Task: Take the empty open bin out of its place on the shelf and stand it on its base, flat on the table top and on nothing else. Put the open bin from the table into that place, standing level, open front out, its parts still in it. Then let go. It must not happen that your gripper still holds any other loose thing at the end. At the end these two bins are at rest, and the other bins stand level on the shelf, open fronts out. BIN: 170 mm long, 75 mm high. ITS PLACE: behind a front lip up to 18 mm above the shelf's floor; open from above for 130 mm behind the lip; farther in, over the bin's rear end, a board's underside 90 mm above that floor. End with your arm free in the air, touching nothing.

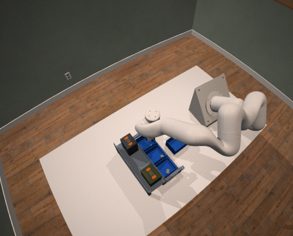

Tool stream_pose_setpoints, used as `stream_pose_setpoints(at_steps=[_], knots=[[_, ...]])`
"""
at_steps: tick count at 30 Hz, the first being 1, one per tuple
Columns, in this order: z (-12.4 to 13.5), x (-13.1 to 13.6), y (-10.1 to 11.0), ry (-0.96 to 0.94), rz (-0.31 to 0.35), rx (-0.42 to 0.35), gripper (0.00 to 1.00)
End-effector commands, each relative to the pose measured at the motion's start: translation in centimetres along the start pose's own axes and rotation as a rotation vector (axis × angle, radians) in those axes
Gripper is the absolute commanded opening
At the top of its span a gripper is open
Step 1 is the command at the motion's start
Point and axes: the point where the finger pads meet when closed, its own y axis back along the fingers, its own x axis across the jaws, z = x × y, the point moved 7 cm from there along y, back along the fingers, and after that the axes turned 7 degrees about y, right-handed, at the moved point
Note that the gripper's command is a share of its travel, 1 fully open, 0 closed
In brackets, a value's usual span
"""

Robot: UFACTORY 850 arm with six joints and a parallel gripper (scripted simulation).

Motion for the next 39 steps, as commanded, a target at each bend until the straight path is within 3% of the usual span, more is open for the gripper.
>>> stream_pose_setpoints(at_steps=[1,21,39], knots=[[0.0,-0.1,0.3,0.001,-0.002,0.001,0.0],[0.0,-0.1,2.1,0.001,-0.002,0.001,0.0],[0.0,-0.1,2.2,0.001,-0.002,0.001,0.0]])
